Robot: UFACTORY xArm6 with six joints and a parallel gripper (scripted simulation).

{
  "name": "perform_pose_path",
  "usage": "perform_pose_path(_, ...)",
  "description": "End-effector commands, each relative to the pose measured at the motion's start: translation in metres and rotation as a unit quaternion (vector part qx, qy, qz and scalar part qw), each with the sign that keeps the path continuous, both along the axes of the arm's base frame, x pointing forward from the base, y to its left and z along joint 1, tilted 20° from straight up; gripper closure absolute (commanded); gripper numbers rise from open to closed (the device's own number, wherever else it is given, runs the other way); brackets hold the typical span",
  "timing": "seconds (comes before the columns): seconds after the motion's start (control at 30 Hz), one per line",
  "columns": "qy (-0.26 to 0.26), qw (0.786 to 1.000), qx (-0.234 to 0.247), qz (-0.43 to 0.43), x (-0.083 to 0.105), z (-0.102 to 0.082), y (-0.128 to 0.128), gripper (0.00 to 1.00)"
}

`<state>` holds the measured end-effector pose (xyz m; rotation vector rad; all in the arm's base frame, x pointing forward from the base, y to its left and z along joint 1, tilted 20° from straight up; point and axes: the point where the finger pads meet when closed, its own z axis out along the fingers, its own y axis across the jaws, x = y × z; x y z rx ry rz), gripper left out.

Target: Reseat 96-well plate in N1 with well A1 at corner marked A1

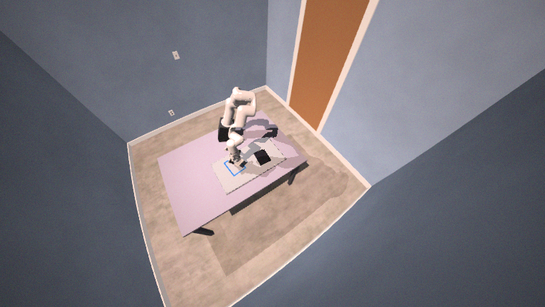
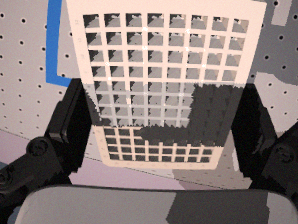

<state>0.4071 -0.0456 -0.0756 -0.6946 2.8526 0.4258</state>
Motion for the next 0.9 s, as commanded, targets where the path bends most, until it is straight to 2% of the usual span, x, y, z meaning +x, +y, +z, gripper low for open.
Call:
perform_pose_path(0.0, -0.033, 0.997, -0.008, 0.075, 0.003, 0.007, 0.014, 1.0)
perform_pose_path(0.33, -0.084, 0.969, -0.026, 0.23, 0.007, 0.019, 0.045, 1.0)
perform_pose_path(0.43, -0.089, 0.965, -0.027, 0.245, 0.007, 0.02, 0.048, 1.0)
perform_pose_path(0.63, -0.119, 0.934, -0.038, 0.335, 0.009, 0.028, 0.067, 1.0)
perform_pose_path(0.87, -0.152, 0.886, -0.049, 0.435, 0.012, 0.036, 0.089, 1.0)
